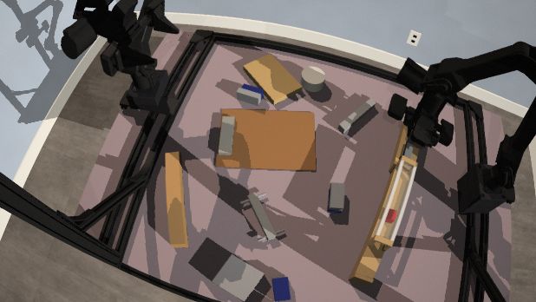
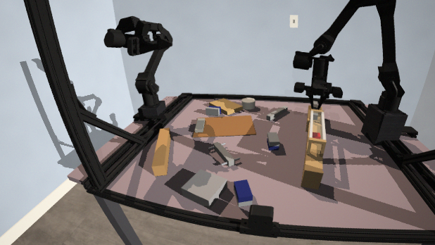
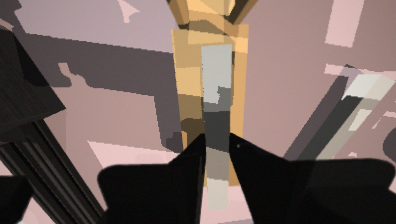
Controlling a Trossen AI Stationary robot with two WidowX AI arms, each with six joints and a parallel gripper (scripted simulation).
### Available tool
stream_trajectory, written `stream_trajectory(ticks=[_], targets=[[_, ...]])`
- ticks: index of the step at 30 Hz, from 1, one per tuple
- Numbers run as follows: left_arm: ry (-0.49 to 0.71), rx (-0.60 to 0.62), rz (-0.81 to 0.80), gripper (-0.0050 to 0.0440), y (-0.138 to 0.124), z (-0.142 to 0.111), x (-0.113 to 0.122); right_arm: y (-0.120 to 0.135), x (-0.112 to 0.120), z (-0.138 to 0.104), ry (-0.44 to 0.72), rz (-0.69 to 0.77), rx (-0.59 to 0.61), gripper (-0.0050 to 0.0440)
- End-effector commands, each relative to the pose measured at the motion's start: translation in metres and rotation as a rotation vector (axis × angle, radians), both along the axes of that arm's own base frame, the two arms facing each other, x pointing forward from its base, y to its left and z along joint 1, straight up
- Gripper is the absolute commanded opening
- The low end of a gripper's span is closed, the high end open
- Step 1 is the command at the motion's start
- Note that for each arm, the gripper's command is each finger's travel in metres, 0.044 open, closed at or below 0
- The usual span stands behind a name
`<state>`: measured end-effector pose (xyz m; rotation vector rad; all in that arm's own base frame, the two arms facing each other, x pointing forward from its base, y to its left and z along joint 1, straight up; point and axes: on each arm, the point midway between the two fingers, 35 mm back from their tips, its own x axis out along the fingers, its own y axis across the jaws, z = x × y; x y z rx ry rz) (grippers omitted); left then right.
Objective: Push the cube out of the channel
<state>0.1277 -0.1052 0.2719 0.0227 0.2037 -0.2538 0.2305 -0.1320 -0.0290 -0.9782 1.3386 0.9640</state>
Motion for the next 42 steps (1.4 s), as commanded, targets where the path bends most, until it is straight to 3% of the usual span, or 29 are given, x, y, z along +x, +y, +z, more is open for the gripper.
stream_trajectory(ticks=[1,24,42], targets=[[-0.001,-0.002,0.001,0.0400,0.000,0.000,0.000,0.002,-0.002,-0.004,0.009,0.004,0.004,0.0040],[-0.001,-0.002,0.001,0.0400,0.000,0.000,0.000,0.026,0.006,-0.003,0.009,0.004,0.004,0.0040],[-0.001,-0.002,0.001,0.0400,0.000,0.000,0.000,0.025,0.006,-0.003,0.009,0.004,0.004,0.0040]])
